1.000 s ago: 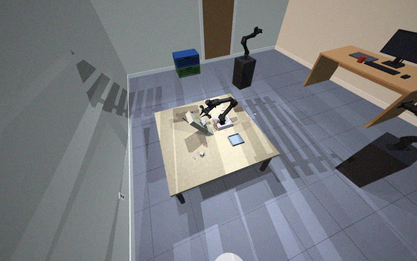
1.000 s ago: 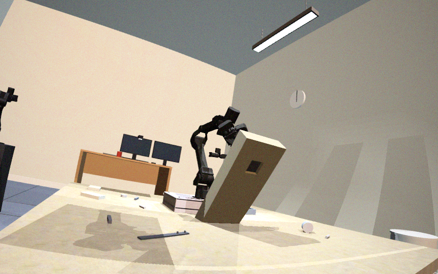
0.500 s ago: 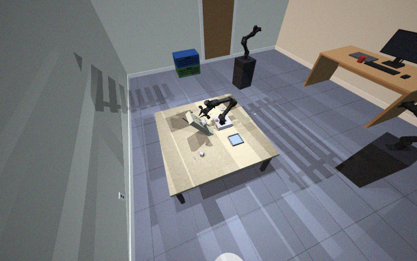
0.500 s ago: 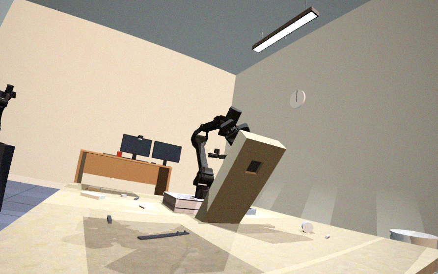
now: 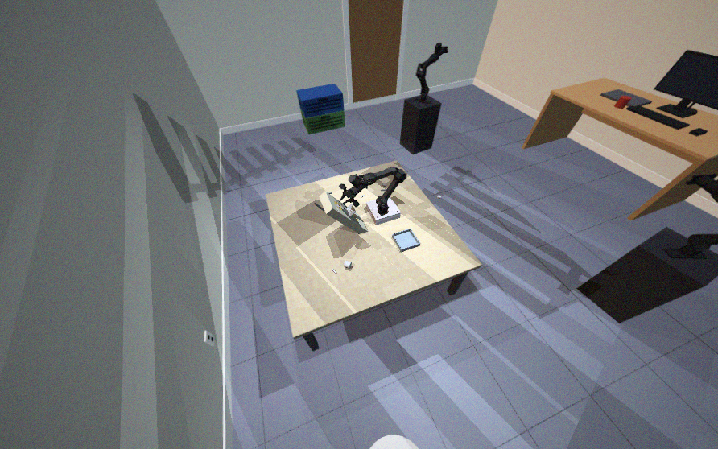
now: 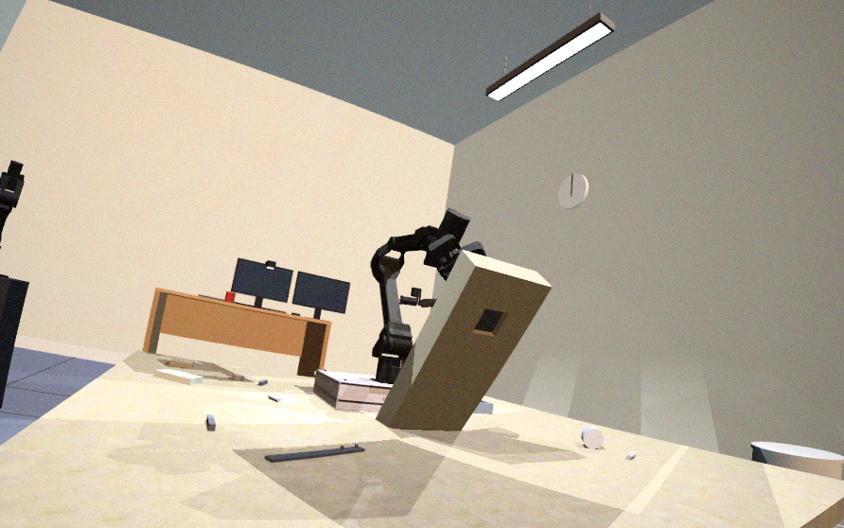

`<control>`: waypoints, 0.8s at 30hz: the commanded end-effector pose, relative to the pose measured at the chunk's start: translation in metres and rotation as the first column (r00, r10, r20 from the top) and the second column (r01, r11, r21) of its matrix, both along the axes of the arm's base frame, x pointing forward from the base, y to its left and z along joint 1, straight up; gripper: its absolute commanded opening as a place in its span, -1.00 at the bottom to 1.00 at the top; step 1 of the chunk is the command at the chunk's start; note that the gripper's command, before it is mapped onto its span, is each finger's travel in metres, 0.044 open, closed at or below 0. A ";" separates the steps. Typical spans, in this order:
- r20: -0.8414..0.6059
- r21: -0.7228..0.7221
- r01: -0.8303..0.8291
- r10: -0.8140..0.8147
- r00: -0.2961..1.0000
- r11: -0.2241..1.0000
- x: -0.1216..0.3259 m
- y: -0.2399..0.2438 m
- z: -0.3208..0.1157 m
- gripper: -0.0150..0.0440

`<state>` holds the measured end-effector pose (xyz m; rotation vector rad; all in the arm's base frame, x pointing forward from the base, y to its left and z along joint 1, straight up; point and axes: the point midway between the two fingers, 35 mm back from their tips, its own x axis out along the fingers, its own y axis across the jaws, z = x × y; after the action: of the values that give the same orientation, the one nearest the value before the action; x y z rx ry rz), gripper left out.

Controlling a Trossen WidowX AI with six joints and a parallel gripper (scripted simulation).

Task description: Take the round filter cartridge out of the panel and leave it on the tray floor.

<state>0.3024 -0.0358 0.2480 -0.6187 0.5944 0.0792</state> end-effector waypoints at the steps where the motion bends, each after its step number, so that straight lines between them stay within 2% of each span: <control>1: -0.015 -0.004 0.001 -0.001 1.000 1.000 0.004 -0.001 -0.010 -0.16; 24: -0.015 -0.004 0.001 -0.001 1.000 1.000 0.010 -0.002 -0.019 -0.16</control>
<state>0.3137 -0.0379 0.2342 -0.6189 0.5991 0.0787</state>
